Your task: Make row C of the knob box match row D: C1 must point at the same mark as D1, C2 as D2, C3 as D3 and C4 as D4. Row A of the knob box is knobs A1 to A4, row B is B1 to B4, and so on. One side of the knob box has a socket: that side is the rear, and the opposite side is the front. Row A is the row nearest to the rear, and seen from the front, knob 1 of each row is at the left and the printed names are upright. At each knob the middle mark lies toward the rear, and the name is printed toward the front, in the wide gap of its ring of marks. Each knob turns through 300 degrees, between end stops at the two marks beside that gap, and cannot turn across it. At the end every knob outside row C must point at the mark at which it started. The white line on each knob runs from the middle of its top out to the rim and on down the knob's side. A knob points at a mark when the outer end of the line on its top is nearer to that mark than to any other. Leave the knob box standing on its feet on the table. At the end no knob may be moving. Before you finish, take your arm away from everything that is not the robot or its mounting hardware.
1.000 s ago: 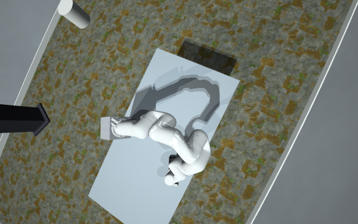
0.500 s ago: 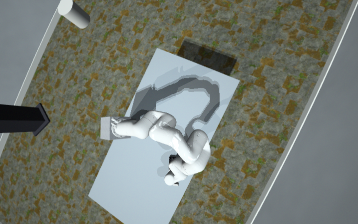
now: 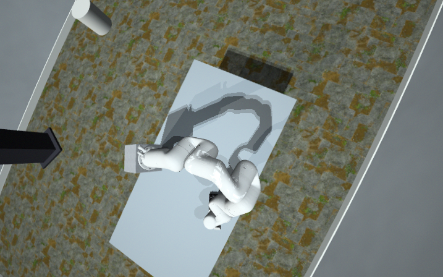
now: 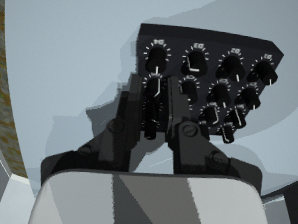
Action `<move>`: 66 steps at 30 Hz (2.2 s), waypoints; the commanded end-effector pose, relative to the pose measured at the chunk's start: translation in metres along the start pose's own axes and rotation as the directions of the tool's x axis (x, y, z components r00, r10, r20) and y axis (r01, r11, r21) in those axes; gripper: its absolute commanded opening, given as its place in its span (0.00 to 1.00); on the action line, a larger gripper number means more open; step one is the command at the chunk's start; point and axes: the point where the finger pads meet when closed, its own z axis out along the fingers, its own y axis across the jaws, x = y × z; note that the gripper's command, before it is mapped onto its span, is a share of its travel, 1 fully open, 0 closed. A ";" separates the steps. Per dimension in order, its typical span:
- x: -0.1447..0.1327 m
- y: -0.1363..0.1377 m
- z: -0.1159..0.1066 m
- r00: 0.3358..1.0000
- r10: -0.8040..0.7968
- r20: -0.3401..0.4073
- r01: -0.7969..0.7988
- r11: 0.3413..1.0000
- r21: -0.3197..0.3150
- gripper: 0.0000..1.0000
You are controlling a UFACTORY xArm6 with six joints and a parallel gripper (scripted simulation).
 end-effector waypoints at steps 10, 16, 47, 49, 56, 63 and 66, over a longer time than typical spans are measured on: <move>0.001 0.000 -0.001 1.000 0.000 -0.002 0.000 1.000 0.000 0.19; 0.001 0.000 -0.001 1.000 0.000 -0.002 0.000 1.000 0.000 0.08; 0.001 0.000 -0.001 1.000 0.002 -0.002 -0.002 1.000 0.000 0.08; 0.001 0.000 -0.001 1.000 0.005 -0.002 -0.005 1.000 0.000 0.08; 0.001 0.000 -0.001 1.000 0.020 -0.002 -0.020 1.000 0.000 0.08; 0.001 0.000 -0.001 0.998 0.066 -0.002 -0.066 0.998 0.000 0.08; 0.001 0.000 -0.001 0.995 0.096 -0.002 -0.096 0.995 0.001 0.08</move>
